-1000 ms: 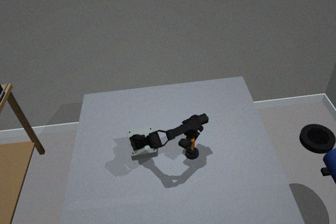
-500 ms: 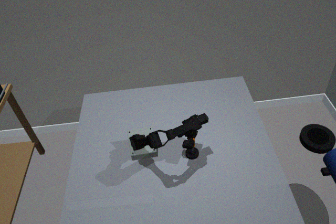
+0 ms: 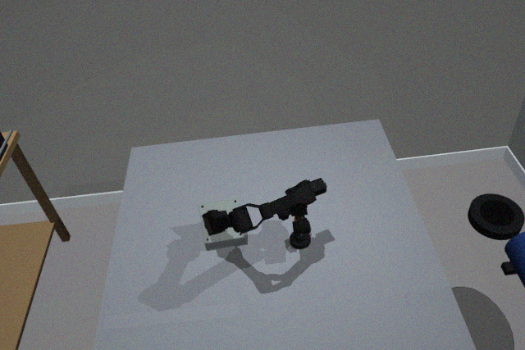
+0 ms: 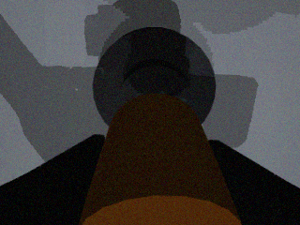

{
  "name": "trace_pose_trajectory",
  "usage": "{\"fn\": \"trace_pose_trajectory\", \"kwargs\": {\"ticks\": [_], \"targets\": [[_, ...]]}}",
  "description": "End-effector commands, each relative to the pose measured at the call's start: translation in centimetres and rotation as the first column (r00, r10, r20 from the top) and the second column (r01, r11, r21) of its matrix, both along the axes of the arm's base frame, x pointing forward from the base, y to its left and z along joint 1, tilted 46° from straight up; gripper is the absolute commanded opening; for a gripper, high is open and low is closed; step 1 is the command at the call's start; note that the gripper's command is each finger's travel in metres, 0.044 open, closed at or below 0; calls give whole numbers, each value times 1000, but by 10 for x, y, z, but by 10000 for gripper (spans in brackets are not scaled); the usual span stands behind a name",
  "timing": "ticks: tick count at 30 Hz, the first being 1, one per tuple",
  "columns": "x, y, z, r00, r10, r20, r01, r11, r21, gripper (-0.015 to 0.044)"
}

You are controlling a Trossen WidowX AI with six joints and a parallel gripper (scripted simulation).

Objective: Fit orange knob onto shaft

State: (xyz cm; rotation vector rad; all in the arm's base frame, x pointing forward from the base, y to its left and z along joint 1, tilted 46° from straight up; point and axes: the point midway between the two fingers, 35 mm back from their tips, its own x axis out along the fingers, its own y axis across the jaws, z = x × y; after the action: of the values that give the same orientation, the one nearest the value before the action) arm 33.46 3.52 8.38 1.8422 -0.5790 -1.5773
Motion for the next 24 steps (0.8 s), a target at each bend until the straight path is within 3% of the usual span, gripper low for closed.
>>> {"fn": "trace_pose_trajectory", "kwargs": {"ticks": [1, 24], "targets": [[0, -1, 2, 999, 40, -34, -40, 999, -13, 0], [4, -16, -15, 999, 35, -29, -36, 999, -13, 0]]}}
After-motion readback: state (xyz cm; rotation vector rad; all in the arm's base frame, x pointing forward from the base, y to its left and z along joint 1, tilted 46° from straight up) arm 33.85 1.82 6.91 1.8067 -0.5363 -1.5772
